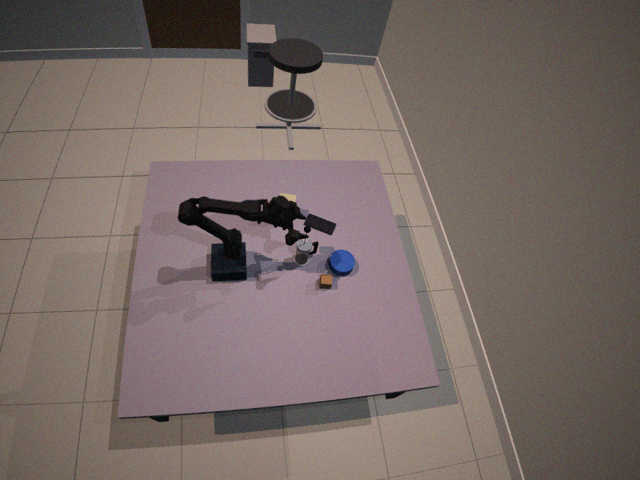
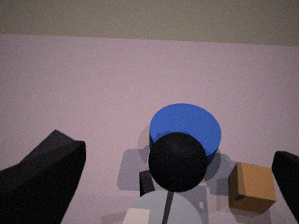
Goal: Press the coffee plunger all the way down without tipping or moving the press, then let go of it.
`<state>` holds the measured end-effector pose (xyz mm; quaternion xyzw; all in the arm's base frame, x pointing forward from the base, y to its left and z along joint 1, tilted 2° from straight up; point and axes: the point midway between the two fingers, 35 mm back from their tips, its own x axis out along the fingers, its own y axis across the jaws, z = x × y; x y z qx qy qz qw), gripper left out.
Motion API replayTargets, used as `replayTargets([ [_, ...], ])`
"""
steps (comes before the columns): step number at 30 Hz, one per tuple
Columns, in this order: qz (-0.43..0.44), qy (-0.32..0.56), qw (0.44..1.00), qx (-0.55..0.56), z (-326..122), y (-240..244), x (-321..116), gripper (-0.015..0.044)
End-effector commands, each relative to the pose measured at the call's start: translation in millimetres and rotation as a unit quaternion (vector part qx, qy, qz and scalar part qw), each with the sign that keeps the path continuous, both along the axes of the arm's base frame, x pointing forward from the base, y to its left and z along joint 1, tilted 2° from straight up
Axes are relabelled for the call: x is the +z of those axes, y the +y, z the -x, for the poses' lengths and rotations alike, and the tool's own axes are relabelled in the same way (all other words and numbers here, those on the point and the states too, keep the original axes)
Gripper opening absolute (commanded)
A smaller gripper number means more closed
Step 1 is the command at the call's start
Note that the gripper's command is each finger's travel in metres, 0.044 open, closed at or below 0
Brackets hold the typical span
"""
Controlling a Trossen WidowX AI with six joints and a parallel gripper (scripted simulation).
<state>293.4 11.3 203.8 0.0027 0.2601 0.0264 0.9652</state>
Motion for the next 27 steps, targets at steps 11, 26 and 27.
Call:
replayTargets([
  [11,0.002,0.004,1.0,0.0,-9.3,0.4,-8.8,0.0282],
  [26,0.002,0.004,1.0,0.0,-9.3,0.4,-8.8,0.0122],
  [27,0.002,0.004,1.0,0.0,-9.4,0.4,-9.1,0.0122],
])
